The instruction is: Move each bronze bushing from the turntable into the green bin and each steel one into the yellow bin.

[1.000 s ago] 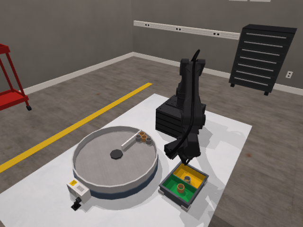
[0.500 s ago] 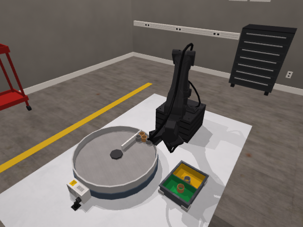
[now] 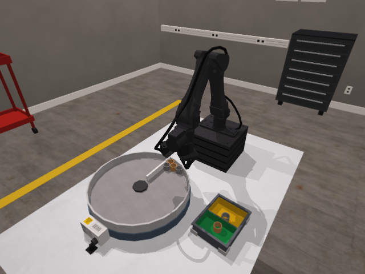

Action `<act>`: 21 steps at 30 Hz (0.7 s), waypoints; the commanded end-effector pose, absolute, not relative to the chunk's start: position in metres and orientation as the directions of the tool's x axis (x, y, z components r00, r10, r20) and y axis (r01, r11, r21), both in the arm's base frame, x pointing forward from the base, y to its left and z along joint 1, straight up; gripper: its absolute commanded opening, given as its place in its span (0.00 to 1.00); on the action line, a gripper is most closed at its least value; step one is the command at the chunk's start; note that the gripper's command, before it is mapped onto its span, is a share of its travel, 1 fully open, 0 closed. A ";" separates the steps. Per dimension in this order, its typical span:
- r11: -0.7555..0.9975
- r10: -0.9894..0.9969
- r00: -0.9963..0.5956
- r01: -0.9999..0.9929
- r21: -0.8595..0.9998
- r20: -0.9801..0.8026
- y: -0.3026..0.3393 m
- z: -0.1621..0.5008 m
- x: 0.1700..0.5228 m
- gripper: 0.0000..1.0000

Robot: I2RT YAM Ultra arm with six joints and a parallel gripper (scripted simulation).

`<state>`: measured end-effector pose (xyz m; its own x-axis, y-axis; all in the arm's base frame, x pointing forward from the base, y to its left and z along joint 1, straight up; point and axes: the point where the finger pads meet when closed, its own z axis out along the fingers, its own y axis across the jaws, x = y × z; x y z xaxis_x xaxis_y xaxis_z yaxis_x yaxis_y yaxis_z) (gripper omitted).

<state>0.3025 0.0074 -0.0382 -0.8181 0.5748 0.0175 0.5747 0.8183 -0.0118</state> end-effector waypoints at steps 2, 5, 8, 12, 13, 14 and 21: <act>0.836 0.549 -0.835 0.549 0.022 -0.017 -0.013 -0.031 0.304 0.12; 0.832 0.555 -0.832 0.555 0.023 -0.017 -0.022 -0.031 0.301 0.12; 0.831 0.557 -0.831 0.556 0.023 -0.018 -0.025 -0.031 0.301 0.12; 0.829 0.560 -0.828 0.559 0.026 -0.026 -0.031 -0.030 0.302 0.12; 0.828 0.560 -0.828 0.560 0.022 -0.019 -0.031 -0.031 0.299 0.12; 0.828 0.561 -0.828 0.560 0.018 -0.012 -0.031 -0.031 0.297 0.12; 0.833 0.553 -0.833 0.552 0.023 -0.026 -0.030 -0.028 0.303 0.12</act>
